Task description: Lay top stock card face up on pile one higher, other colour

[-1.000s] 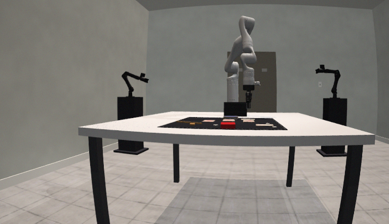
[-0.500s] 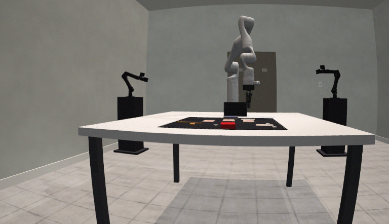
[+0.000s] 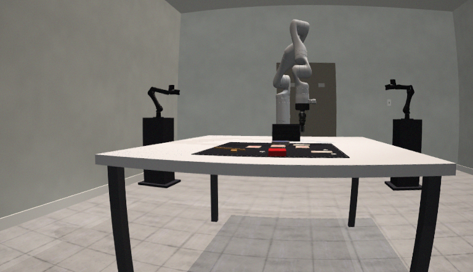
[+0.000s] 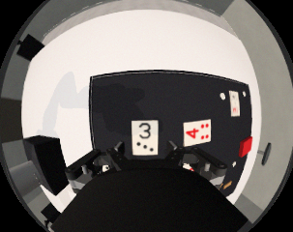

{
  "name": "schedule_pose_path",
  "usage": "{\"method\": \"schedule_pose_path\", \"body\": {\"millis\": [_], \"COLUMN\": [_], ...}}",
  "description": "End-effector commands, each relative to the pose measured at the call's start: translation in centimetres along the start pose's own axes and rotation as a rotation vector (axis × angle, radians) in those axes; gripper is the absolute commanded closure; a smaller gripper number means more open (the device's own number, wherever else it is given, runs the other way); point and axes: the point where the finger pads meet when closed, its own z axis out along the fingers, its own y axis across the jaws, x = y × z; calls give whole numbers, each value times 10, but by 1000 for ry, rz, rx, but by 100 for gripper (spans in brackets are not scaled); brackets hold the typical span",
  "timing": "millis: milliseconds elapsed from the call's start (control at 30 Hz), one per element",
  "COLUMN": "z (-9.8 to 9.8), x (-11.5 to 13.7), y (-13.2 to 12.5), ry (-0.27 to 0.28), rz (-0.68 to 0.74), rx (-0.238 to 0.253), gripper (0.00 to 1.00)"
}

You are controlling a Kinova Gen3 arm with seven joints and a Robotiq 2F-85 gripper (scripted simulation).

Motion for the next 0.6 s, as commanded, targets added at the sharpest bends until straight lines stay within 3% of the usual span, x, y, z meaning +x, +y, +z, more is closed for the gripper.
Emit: {"method": "schedule_pose_path", "body": {"millis": [0,567], "z": [3,33], "x": [0,-2], "y": [0,-1], "ry": [-1,-1], "rz": [0,0], "rx": [1,1], "gripper": [15,15]}}
